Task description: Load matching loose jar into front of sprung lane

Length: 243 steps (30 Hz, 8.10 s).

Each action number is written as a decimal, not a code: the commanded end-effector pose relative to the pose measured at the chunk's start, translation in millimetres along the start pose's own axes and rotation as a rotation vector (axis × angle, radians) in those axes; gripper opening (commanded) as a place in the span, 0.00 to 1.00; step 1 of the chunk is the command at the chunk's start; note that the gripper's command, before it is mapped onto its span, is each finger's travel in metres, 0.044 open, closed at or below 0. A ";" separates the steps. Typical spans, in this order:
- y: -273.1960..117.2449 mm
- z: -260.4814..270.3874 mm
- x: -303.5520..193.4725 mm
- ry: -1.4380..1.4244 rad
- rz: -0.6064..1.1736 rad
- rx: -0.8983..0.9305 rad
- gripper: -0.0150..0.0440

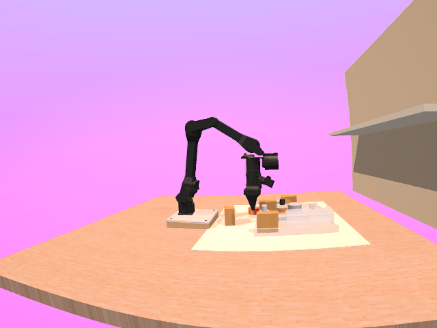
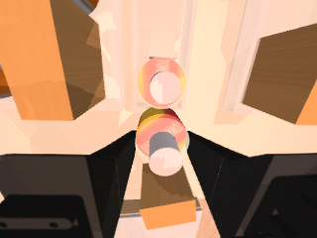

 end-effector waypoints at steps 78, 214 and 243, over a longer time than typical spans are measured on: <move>-10.8 10.9 42.5 -0.002 -0.027 0.008 0.25; 10.0 11.9 46.5 -0.002 -0.027 0.008 0.25; 17.7 11.7 45.6 -0.002 -0.027 0.008 0.25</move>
Point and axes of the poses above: the point midway between the two fingers, 35 mm back from their tips, its own y axis out along the fingers, its own z axis across the jaws, x = y × z, the point moved 2 cm from there along -y, back along the fingers, and after that the axes turned 14 degrees about y, right-handed, at the moved point
